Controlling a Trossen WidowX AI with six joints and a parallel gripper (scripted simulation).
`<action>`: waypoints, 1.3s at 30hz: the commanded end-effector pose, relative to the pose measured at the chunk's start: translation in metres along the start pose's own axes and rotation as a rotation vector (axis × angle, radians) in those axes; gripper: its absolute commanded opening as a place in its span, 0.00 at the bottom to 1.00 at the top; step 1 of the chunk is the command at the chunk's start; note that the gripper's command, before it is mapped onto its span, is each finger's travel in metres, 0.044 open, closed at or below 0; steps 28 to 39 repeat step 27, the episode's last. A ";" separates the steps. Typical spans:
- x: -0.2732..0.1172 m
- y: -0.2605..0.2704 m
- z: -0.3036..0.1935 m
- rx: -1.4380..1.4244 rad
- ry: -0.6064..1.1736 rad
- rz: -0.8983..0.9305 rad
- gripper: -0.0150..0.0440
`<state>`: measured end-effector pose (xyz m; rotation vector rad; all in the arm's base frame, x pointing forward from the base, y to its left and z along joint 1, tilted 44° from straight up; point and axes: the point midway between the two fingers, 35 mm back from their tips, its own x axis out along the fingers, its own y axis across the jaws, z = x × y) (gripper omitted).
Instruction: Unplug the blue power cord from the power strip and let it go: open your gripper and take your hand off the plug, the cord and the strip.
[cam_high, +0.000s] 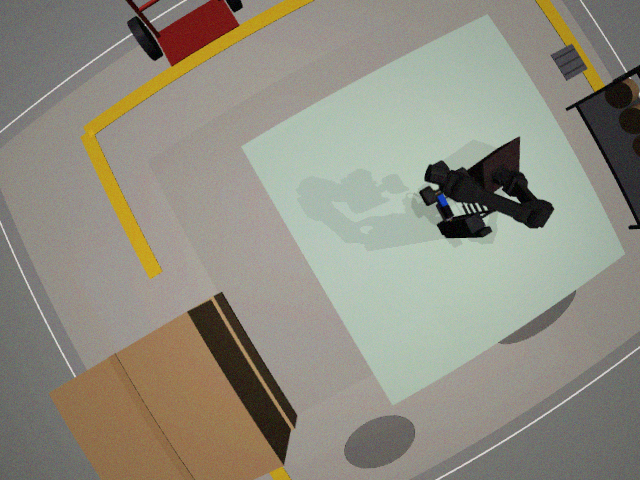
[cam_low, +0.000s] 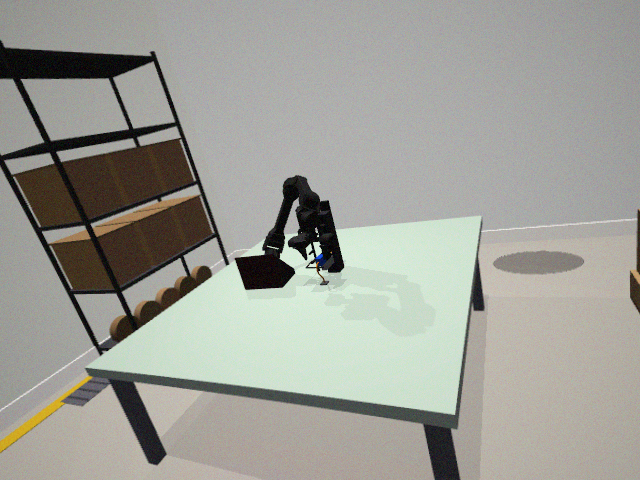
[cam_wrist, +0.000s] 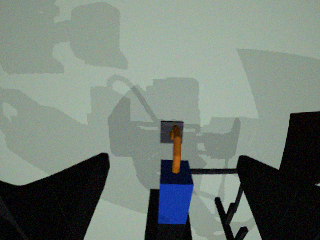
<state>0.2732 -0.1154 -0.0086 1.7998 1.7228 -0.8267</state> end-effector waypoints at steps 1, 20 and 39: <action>-0.007 -0.002 0.036 0.006 -0.001 0.000 1.00; -0.007 -0.003 0.038 0.006 -0.001 0.000 1.00; -0.007 -0.003 0.038 0.006 -0.001 0.000 1.00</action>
